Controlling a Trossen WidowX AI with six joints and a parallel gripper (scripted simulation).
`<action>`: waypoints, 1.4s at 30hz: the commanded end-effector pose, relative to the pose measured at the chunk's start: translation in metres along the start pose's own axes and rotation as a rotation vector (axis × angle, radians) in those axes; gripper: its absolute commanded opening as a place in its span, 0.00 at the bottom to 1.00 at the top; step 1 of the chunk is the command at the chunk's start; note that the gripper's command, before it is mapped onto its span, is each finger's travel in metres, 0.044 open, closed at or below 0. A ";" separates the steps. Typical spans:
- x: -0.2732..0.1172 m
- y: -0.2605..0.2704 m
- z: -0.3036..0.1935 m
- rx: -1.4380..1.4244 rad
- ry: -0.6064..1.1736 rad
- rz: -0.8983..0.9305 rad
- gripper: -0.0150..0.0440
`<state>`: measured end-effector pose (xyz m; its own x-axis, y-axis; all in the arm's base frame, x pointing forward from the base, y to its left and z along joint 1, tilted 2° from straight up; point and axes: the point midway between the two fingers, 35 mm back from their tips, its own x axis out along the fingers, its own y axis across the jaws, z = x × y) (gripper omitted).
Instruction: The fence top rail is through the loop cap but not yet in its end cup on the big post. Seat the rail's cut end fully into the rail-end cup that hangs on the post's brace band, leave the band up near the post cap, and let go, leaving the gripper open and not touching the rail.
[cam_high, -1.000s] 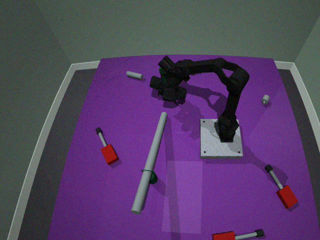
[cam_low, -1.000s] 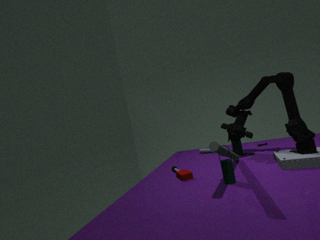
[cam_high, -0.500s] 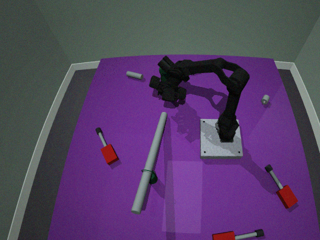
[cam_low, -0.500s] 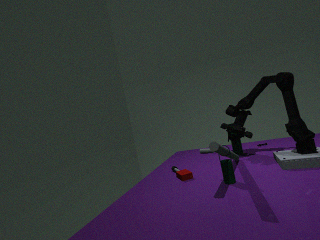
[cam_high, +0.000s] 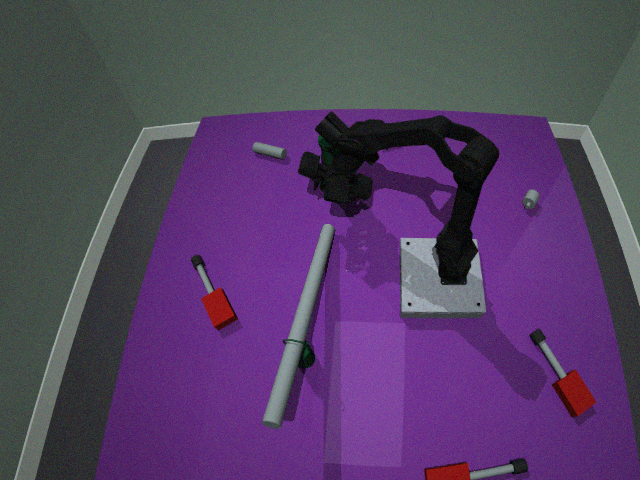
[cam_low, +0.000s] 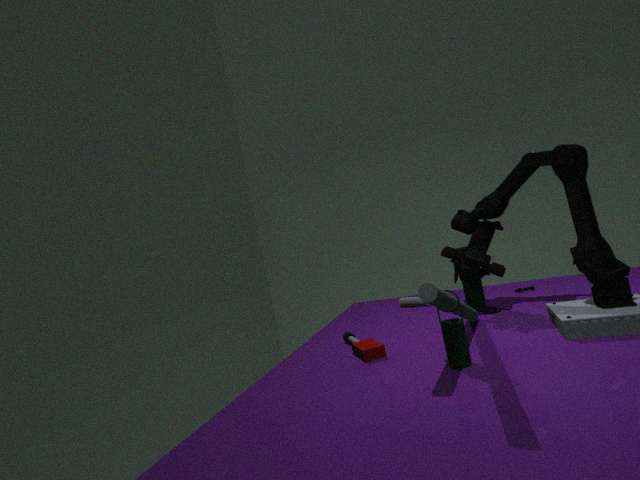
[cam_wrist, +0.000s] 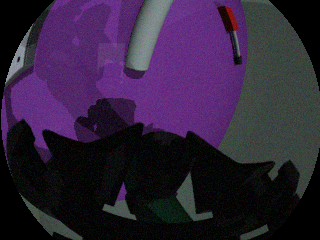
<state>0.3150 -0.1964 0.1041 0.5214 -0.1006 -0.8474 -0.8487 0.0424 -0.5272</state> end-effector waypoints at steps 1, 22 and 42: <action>-0.006 -0.004 0.006 0.001 0.000 0.000 0.83; -0.057 -0.040 0.083 0.571 -0.009 0.014 1.00; -0.122 -0.051 0.158 1.614 0.001 0.000 1.00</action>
<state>0.3250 -0.0676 0.1841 0.4885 -0.0708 -0.8697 -0.3594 0.8919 -0.2744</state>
